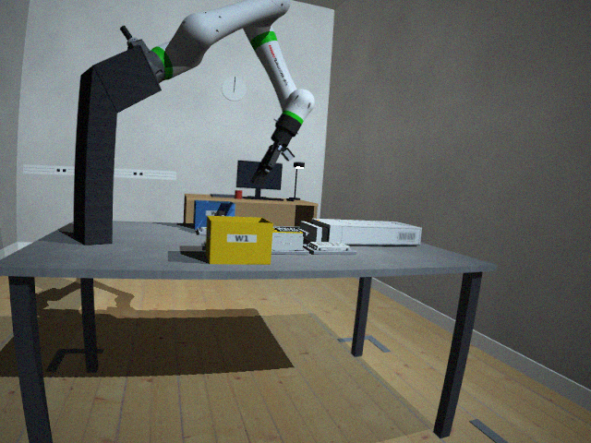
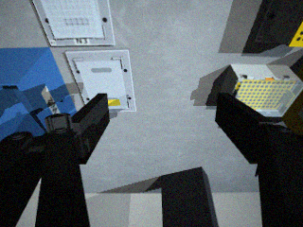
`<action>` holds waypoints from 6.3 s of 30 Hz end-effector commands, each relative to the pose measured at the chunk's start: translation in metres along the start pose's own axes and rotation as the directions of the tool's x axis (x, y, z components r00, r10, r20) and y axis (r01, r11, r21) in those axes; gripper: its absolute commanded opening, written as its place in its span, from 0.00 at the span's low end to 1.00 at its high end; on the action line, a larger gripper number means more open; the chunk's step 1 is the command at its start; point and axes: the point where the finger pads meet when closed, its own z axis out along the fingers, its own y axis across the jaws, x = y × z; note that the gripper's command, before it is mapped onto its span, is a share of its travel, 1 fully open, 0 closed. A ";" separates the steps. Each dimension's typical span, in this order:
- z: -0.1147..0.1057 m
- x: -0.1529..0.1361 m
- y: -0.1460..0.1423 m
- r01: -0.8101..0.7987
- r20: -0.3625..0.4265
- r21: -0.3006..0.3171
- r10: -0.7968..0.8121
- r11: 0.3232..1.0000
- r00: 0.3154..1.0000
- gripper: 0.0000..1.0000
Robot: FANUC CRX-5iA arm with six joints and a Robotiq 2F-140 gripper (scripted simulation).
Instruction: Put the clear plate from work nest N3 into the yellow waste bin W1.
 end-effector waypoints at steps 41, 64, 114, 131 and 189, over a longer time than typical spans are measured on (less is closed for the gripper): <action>0.048 0.061 -0.137 0.000 -0.001 -0.001 0.000 1.000 1.000 0.70; 0.061 0.068 -0.138 0.000 -0.001 -0.001 0.000 1.000 1.000 0.70; 0.116 0.093 -0.138 0.000 -0.001 -0.001 0.000 1.000 1.000 0.70; 0.134 0.102 -0.138 0.000 -0.001 -0.001 0.000 1.000 1.000 0.70; 0.164 0.116 -0.138 0.000 -0.001 -0.001 0.000 1.000 1.000 0.64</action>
